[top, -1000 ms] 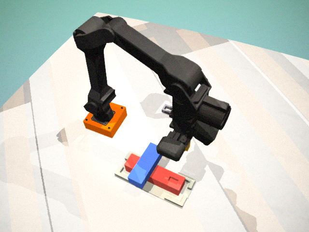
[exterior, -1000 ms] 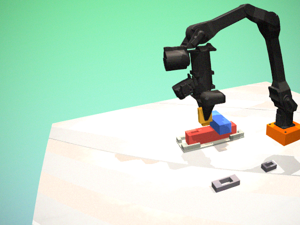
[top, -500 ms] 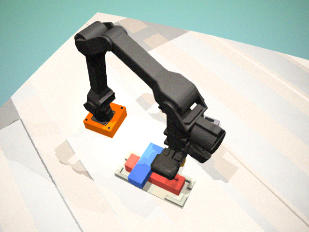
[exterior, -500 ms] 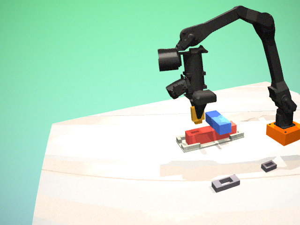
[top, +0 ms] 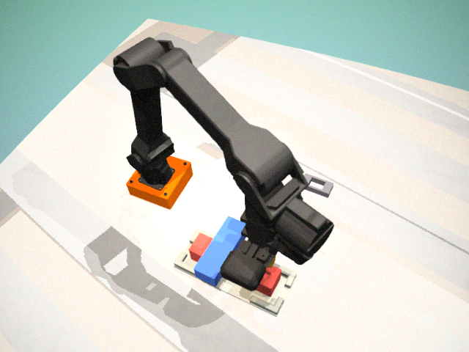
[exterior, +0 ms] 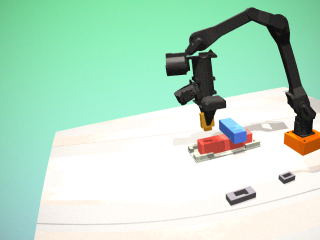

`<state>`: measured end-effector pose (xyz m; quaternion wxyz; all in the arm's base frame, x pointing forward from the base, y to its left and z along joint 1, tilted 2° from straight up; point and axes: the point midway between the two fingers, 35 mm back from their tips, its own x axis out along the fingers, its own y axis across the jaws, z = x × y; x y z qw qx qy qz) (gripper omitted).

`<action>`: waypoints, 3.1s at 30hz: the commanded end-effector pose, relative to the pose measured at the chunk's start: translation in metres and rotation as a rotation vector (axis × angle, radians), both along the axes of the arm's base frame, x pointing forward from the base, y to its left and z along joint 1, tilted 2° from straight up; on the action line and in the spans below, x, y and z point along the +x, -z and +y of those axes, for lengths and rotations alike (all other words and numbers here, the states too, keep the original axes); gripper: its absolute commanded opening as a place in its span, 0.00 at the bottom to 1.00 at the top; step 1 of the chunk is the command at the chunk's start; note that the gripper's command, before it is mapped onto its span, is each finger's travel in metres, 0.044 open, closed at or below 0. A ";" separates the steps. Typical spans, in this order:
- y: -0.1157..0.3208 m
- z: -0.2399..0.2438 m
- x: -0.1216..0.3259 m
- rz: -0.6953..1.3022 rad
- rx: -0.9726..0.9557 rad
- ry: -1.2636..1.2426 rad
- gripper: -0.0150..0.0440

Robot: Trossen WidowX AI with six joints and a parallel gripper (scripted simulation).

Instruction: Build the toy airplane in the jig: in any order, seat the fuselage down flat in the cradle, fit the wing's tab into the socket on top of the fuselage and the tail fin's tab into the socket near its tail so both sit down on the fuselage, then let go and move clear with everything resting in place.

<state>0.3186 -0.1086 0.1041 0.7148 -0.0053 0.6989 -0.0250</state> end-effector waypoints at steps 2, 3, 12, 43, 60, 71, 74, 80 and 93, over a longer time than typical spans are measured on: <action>0.000 -0.002 0.001 -0.002 -0.005 -0.004 0.37; 0.000 -0.002 0.001 -0.002 -0.005 -0.004 0.37; 0.000 -0.002 0.001 -0.002 -0.005 -0.004 0.37; 0.037 -0.005 0.002 -0.002 -0.005 -0.004 0.37; 0.037 -0.005 0.003 -0.006 -0.002 0.000 0.25; 0.037 -0.005 0.003 -0.006 -0.002 0.000 0.69; 0.037 -0.005 0.003 -0.006 -0.002 0.000 0.69; 0.028 -0.005 0.004 -0.005 -0.003 0.000 0.69; -0.053 0.000 0.004 -0.003 -0.005 -0.004 0.69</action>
